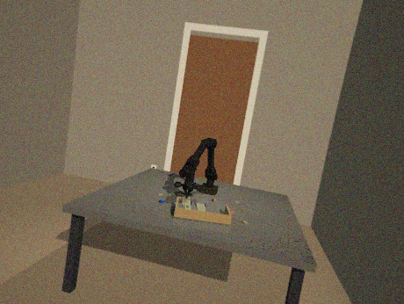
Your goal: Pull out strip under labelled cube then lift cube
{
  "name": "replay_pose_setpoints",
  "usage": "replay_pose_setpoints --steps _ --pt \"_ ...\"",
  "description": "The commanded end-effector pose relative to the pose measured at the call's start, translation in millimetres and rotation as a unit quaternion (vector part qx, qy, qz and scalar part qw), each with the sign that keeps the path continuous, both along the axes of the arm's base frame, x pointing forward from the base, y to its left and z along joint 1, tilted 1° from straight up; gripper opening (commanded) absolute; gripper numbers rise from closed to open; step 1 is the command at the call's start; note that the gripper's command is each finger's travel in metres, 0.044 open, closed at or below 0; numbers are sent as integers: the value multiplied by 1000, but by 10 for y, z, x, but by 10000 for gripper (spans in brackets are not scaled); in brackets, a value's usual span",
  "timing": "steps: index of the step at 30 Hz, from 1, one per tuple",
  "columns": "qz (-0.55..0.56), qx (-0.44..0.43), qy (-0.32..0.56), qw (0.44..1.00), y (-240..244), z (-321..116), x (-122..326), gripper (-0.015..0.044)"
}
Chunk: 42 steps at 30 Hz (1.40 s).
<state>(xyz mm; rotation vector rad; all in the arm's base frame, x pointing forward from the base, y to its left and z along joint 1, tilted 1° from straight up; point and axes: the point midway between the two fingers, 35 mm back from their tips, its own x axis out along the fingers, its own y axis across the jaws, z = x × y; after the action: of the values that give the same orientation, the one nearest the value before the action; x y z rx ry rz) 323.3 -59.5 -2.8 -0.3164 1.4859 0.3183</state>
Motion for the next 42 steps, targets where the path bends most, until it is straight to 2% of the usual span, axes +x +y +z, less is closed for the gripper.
replay_pose_setpoints --steps 1,42 --pt "0 0 14 1000 -35 -68 -132 0" --pt "0 -1 16 1000 -273 -97 -728 0"
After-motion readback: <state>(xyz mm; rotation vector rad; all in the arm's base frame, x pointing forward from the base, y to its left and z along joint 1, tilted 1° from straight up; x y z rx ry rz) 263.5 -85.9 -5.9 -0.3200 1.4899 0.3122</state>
